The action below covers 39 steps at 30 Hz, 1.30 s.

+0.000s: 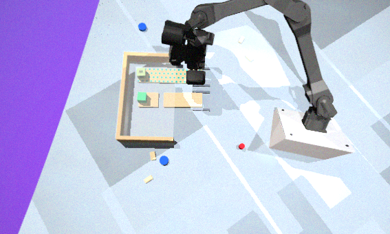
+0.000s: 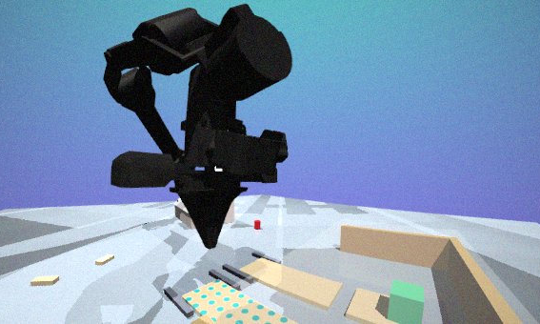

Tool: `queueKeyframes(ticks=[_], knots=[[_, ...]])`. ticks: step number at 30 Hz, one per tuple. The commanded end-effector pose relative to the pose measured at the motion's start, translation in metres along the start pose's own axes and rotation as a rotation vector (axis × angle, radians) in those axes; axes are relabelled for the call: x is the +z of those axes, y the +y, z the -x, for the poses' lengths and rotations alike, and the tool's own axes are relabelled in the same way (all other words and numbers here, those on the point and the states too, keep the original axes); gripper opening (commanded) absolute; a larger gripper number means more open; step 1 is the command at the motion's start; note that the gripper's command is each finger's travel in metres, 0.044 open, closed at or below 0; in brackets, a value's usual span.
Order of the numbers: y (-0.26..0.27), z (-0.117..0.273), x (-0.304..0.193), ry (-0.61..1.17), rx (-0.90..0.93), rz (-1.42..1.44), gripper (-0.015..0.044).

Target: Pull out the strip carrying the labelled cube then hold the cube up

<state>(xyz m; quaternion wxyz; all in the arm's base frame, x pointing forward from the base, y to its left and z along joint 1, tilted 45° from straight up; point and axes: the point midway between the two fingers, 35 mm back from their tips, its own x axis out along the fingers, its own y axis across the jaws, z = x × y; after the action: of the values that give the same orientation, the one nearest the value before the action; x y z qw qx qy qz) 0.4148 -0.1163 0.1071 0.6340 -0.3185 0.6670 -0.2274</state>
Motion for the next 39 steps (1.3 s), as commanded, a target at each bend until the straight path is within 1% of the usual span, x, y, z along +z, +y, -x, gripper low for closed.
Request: queueKeyframes(ticks=[1,32,39], knots=[[0.001,-0.011,-0.001,0.011,0.006,0.006,0.0000],[0.003,-0.062,-0.002,0.012,0.003,0.006,0.0000],[0.003,-0.064,-0.002,0.012,0.003,0.006,0.0000]])
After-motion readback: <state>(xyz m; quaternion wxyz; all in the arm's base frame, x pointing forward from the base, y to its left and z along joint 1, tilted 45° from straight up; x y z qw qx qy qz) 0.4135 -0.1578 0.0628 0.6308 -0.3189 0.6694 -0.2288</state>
